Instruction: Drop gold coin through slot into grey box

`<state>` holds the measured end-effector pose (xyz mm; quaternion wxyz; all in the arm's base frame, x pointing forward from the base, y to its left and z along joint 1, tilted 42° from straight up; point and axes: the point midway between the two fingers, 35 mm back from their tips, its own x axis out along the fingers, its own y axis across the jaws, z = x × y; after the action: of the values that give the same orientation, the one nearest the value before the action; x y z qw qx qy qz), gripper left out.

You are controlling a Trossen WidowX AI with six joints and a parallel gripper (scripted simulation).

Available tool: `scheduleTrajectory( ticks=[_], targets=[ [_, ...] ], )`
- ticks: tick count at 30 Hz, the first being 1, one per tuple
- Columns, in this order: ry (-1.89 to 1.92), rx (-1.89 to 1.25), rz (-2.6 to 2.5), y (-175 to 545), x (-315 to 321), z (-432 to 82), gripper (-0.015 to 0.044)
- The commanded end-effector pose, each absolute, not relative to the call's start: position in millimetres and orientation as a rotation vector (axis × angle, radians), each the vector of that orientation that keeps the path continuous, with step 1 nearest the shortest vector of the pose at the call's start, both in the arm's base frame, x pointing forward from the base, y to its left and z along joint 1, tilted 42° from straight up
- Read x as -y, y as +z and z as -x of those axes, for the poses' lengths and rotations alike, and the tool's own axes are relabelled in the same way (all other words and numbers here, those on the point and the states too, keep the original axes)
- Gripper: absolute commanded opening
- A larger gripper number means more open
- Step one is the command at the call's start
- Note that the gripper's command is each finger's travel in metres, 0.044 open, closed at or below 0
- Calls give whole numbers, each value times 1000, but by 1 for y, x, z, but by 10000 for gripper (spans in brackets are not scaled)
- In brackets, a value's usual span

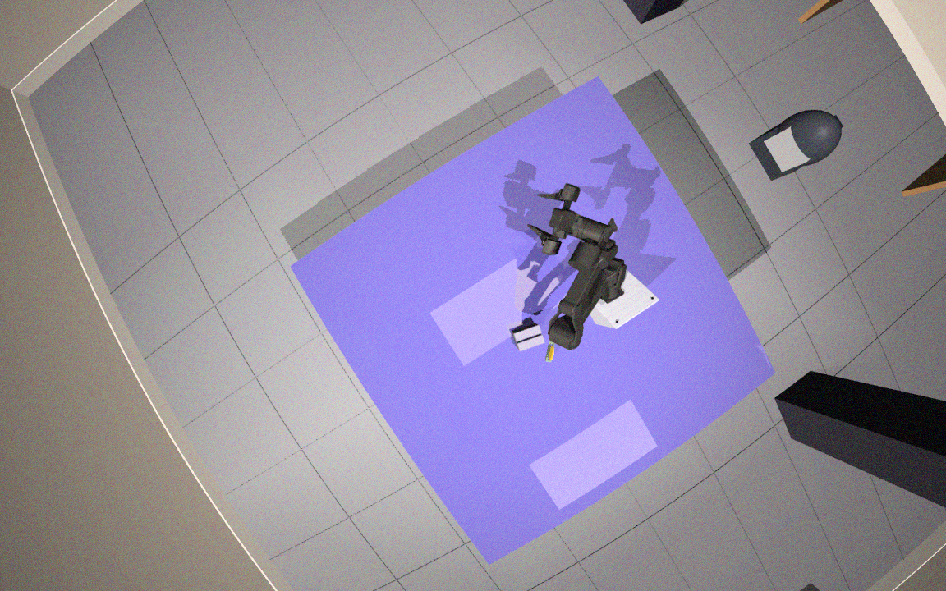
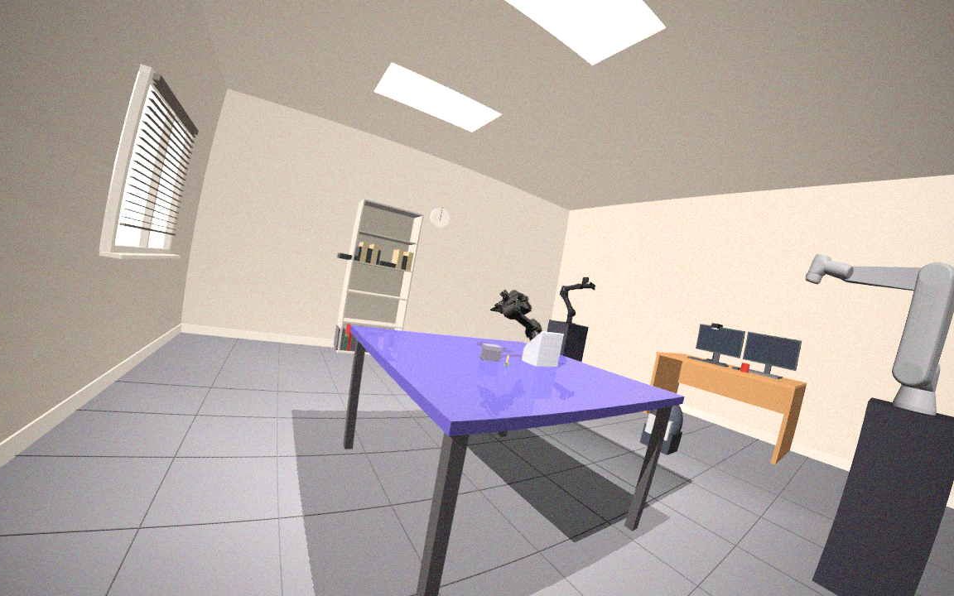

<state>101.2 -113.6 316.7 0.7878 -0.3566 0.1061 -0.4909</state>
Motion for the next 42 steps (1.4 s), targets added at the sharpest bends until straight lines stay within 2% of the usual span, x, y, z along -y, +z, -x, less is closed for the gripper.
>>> scheduleTrajectory(
  ticks=[1, 9, 17, 24, 34, 42],
  targets=[
    [-1053, -219, 766, 318, 113, -101, 374],
    [-866, 149, 589, 368, 112, -88, 164],
    [-727, 420, 260, 398, 154, -76, 161],
    [-650, 477, -67, 389, 210, -99, 161],
    [-578, 251, -469, 319, 258, -196, 161],
    [-520, -152, -617, 228, 229, -290, 161]
  ],
)
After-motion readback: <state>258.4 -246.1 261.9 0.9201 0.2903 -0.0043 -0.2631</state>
